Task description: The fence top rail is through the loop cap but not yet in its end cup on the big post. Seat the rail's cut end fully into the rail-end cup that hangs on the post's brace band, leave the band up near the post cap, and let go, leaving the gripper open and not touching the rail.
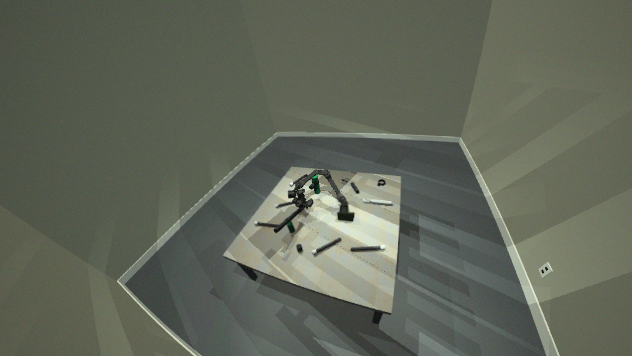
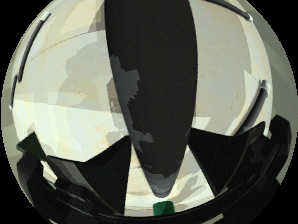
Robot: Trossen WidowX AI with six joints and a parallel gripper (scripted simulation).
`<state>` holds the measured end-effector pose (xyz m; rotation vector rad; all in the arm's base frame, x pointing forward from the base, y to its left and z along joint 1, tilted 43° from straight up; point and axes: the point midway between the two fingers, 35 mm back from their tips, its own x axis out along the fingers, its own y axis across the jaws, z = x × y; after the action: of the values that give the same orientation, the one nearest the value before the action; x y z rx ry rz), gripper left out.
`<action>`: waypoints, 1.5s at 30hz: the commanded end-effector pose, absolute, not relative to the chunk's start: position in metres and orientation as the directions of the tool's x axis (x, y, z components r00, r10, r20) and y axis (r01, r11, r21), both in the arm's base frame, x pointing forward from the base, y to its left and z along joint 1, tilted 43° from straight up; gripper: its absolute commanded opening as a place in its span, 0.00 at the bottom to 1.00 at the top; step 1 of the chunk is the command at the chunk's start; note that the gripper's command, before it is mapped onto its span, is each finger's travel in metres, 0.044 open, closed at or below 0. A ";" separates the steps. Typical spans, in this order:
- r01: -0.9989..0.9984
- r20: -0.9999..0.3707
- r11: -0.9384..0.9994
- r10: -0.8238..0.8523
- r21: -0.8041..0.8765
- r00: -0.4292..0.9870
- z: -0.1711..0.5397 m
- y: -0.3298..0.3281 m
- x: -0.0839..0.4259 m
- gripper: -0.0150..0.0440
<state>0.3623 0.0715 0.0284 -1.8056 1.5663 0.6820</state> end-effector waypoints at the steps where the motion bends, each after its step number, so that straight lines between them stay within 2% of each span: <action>1: -0.987 -0.739 -0.086 -0.656 -0.134 0.157 0.028 0.071 0.363 0.56; 2: -0.987 -0.739 -0.086 -0.656 -0.134 0.157 0.028 0.071 0.363 0.51; 8: -0.987 -0.739 -0.086 -0.656 -0.134 0.157 0.028 0.071 0.363 0.44; 12: -0.987 -0.739 -0.086 -0.656 -0.134 0.157 0.032 0.074 0.362 0.26; 13: -0.987 -0.739 -0.086 -0.655 -0.134 0.157 0.032 0.075 0.361 0.25; 20: -0.979 -0.666 -0.104 -0.720 -0.175 0.196 0.047 0.085 0.356 0.25; 32: -0.917 -0.447 -0.236 -0.816 -0.321 0.367 0.092 0.118 0.345 0.25; 45: -0.925 -0.455 -0.225 -0.819 -0.305 0.349 0.088 0.115 0.343 0.25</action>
<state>0.3434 0.1142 0.0881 -2.0912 1.5183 0.2680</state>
